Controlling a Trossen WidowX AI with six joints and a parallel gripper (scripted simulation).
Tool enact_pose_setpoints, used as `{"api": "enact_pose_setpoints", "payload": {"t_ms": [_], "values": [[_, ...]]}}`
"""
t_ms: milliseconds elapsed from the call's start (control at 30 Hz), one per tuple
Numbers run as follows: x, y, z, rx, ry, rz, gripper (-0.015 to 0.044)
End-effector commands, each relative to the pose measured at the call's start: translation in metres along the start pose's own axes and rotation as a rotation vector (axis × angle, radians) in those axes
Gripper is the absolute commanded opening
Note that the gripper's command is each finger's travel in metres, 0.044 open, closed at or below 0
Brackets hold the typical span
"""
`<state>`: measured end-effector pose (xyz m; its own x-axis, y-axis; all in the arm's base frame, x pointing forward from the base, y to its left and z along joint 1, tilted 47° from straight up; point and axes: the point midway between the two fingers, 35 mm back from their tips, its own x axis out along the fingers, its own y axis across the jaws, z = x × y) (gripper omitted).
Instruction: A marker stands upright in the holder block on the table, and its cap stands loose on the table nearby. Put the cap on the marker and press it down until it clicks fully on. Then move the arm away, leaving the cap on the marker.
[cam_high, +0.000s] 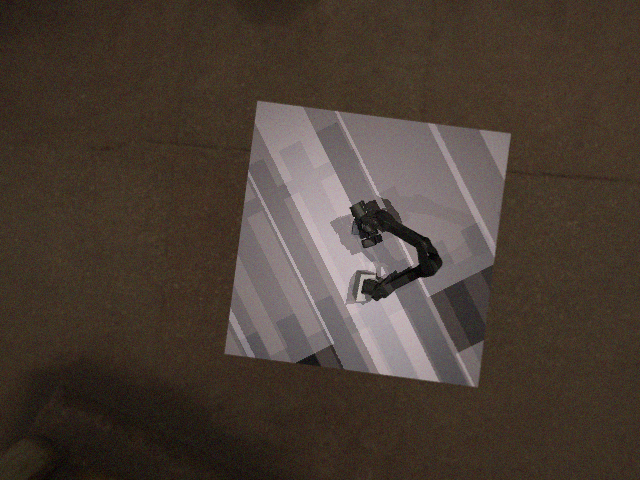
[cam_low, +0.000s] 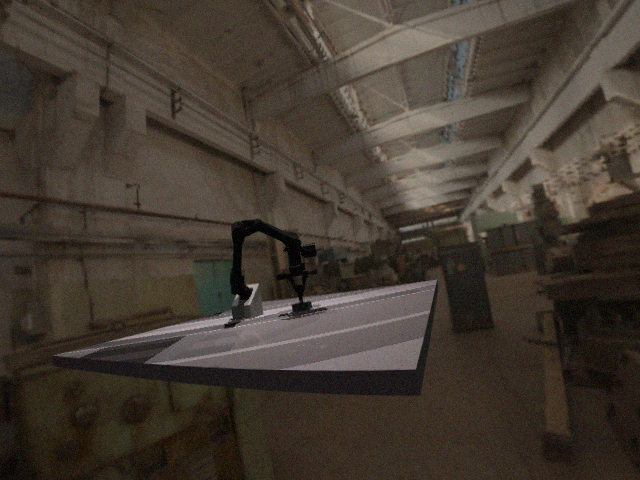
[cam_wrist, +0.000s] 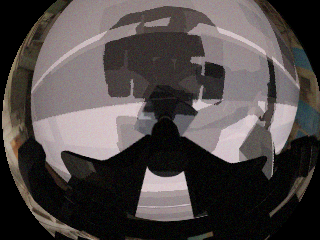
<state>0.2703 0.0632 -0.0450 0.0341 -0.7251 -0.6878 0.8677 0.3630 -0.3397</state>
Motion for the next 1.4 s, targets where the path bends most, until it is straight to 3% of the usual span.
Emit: {"api": "enact_pose_setpoints", "payload": {"t_ms": [0,500,1067,1167,1300,1367], "values": [[0.008,-0.001,0.001,-0.003,-0.005,-0.002,0.0000],[0.013,-0.001,0.001,-0.003,-0.006,-0.002,0.0000],[0.012,-0.001,0.001,0.001,-0.002,-0.003,0.0440],[0.003,0.000,0.001,0.001,-0.001,-0.002,0.0440],[-0.053,0.000,0.000,0.000,0.001,-0.001,0.0440],[-0.063,-0.001,0.000,0.001,0.000,-0.002,0.0440]]}}
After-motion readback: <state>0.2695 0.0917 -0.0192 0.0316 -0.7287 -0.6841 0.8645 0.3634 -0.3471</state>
